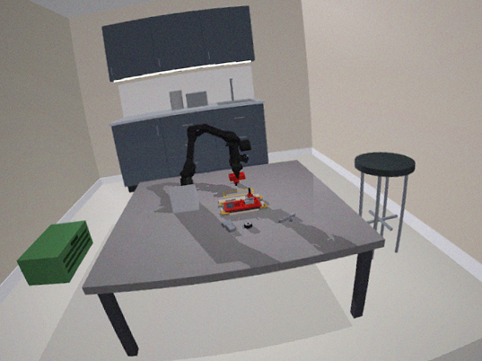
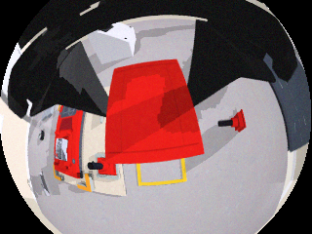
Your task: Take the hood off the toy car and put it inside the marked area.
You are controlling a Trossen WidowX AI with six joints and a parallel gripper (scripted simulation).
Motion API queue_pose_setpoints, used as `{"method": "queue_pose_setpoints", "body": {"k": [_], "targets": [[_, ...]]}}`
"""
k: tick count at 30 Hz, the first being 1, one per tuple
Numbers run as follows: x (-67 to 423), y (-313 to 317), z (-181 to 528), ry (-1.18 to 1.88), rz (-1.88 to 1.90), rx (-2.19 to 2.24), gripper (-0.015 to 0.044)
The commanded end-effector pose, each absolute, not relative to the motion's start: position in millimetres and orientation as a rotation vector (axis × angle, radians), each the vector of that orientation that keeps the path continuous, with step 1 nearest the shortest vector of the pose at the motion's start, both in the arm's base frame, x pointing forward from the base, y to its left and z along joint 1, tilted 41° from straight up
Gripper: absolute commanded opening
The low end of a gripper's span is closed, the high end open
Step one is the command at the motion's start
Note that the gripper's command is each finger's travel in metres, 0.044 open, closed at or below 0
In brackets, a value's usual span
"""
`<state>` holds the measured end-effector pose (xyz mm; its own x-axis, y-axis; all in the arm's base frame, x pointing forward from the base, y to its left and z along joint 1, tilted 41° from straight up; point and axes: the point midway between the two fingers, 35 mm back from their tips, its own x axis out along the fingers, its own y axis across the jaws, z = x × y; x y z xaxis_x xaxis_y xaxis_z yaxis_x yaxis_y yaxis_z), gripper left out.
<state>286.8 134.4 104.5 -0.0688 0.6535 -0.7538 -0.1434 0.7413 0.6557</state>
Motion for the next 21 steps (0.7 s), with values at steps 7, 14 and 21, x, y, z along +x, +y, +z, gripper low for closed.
{"method": "queue_pose_setpoints", "body": {"k": [7, 14, 21], "targets": [[285.2, 139.2, 99.0, 1.513, 0.689, 0.440, 0.0000], [285.3, 142.0, 95.6, 1.513, 0.689, 0.439, 0.0000], [285.4, 144.8, 92.3, 1.513, 0.689, 0.439, 0.0000]]}}
